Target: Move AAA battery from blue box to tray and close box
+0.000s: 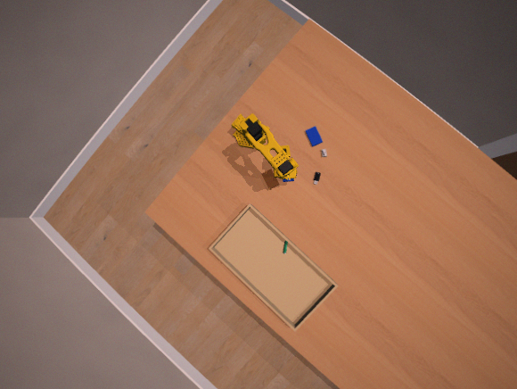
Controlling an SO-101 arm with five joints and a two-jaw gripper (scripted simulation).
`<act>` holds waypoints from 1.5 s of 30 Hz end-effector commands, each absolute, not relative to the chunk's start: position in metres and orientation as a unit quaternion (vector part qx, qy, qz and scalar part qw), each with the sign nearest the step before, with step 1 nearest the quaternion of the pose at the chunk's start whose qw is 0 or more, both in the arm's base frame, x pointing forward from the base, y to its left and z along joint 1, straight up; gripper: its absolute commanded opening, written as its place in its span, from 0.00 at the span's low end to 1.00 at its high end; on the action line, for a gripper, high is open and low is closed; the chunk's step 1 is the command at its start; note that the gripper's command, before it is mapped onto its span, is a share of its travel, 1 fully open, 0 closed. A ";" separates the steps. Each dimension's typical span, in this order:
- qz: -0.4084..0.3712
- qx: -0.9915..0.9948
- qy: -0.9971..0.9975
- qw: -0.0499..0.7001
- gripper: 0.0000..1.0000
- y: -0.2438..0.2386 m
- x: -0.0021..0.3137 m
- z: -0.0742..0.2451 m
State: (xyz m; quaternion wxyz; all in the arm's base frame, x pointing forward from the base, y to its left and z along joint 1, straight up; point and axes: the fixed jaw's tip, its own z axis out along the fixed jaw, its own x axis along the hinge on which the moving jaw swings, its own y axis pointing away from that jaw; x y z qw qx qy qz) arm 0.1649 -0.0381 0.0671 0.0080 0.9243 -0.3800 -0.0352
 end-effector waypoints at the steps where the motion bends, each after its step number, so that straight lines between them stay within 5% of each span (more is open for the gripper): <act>1: 0.000 0.924 -0.383 0.000 0.20 -0.011 0.169 0.075; 18: 0.000 0.924 -0.383 0.000 0.20 0.045 0.147 0.073; 45: 0.000 0.924 -0.383 0.000 0.20 0.050 0.144 0.073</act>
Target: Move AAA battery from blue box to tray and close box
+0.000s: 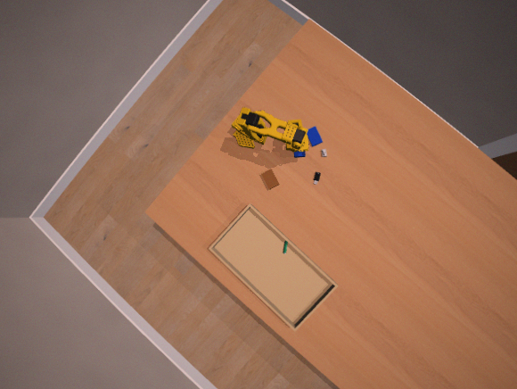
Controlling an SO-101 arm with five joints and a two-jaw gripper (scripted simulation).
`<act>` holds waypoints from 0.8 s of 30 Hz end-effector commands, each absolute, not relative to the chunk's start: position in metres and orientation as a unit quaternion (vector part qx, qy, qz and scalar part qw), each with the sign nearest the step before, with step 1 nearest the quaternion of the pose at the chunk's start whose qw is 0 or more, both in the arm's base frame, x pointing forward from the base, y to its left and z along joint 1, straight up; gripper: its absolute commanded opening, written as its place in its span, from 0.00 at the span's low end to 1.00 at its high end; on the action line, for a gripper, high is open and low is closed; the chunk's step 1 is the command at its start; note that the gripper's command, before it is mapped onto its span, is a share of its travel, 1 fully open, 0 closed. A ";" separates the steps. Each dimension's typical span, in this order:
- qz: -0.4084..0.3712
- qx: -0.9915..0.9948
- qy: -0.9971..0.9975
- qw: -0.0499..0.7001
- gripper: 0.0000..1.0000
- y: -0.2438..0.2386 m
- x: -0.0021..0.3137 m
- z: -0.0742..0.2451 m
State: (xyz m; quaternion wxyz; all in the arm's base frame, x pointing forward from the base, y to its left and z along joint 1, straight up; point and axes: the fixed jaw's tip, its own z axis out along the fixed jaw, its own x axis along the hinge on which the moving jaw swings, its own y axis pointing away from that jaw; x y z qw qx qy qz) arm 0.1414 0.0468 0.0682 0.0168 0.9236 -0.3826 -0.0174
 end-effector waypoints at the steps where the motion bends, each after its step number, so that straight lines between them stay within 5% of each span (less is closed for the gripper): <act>1: 0.000 0.924 -0.383 0.000 0.20 0.050 0.144 0.073; 24: 0.000 0.924 -0.383 0.000 0.20 0.057 0.144 0.071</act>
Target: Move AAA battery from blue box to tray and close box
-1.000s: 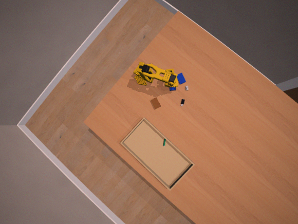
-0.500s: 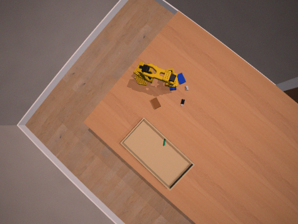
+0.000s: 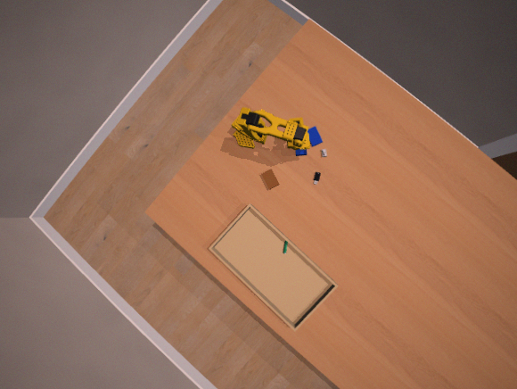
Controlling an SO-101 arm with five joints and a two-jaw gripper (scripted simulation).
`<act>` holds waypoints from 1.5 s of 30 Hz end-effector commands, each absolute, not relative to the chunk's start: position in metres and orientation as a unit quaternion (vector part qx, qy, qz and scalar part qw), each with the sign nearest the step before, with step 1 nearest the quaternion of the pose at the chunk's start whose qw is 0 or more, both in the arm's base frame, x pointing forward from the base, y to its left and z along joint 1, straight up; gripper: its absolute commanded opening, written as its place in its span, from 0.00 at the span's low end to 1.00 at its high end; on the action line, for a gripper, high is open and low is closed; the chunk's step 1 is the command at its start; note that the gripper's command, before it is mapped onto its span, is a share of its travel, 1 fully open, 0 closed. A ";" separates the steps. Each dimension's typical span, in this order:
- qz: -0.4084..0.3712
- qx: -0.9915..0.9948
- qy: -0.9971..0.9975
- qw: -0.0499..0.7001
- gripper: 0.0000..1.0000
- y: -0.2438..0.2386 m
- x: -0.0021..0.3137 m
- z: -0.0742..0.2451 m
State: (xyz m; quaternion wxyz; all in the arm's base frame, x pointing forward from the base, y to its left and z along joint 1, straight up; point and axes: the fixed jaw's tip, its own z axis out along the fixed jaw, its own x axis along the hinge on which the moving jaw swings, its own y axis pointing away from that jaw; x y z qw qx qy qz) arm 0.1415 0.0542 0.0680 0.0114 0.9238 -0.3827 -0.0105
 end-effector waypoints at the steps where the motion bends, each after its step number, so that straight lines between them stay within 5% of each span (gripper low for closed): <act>1: 0.000 0.924 -0.383 0.000 0.20 0.057 0.144 0.071; 45: 0.000 0.924 -0.383 0.000 0.20 0.058 0.146 0.063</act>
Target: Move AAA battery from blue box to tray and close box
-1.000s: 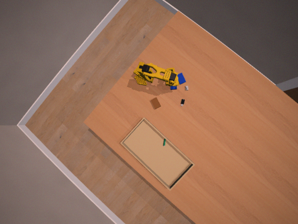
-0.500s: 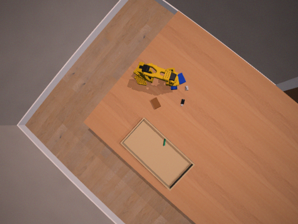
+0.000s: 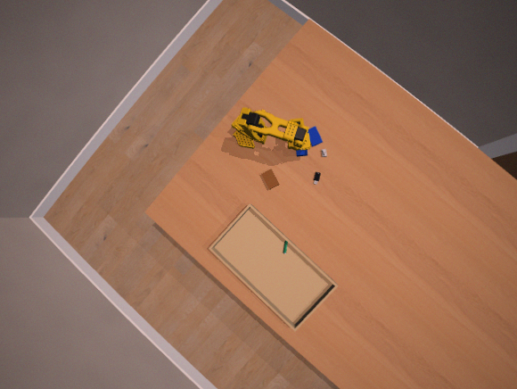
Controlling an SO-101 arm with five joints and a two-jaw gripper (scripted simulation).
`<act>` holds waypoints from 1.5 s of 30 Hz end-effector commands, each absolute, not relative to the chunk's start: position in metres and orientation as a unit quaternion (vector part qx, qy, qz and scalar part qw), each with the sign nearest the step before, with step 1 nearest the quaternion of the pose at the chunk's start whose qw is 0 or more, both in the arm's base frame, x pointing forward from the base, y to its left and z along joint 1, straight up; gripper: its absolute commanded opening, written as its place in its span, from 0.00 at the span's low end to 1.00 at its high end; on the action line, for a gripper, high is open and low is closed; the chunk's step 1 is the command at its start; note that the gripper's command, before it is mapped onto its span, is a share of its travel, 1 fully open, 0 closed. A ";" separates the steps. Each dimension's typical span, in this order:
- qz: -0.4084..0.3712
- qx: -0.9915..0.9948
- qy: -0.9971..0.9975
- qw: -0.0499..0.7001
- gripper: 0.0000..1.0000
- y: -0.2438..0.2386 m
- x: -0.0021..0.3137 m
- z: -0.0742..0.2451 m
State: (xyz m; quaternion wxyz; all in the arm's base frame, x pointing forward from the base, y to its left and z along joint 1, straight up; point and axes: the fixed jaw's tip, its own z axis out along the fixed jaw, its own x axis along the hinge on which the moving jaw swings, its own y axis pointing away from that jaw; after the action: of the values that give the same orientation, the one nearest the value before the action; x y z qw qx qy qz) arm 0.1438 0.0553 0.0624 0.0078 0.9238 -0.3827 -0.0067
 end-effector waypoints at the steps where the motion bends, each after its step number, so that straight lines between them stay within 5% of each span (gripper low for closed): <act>1: 0.000 0.924 -0.383 0.000 0.20 0.058 0.146 0.062; 45: 0.000 0.924 -0.383 0.000 0.20 0.058 0.145 0.016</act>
State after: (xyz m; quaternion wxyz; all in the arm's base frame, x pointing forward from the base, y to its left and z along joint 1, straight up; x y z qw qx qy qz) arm 0.1432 0.0550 0.0154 0.0066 0.9238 -0.3827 -0.0056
